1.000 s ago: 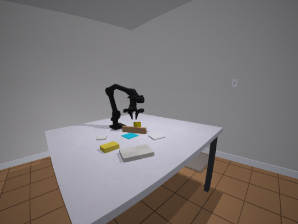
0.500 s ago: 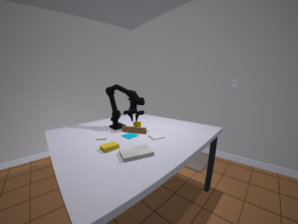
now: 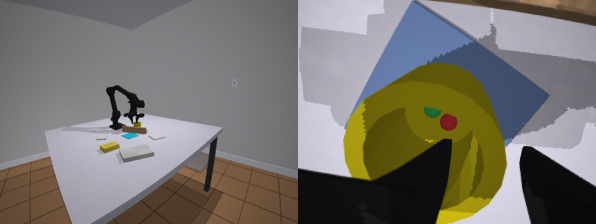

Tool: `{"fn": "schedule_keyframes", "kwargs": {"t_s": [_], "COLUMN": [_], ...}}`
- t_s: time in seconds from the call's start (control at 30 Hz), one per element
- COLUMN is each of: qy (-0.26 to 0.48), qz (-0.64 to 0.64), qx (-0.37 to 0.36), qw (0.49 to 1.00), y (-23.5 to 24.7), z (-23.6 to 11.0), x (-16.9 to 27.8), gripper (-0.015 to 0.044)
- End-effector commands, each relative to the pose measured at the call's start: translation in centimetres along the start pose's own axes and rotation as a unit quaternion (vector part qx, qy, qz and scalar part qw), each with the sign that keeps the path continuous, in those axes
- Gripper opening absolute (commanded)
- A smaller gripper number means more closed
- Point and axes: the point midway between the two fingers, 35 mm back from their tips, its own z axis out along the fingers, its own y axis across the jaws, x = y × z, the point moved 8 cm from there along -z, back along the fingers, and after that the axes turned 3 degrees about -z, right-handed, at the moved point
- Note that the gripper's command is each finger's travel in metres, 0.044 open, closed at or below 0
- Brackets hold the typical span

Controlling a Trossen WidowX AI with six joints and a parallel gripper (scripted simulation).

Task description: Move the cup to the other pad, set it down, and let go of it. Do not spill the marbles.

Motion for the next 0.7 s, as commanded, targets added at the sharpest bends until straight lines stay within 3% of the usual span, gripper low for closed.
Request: {"fn": "schedule_keyframes", "kwargs": {"t_s": [0.0, 0.4, 0.67], "qy": [-0.001, -0.001, 0.0], "qz": [-0.002, -0.002, 0.0], "qx": [0.002, 0.002, 0.002], "qw": [1.0, 1.0, 1.0], "y": [-0.1, -0.2, -0.2], "z": [0.9, 1.9, 1.7], "x": [0.0, 0.0, 0.0], "gripper": [0.0167, 0.0167, 0.0113]}}
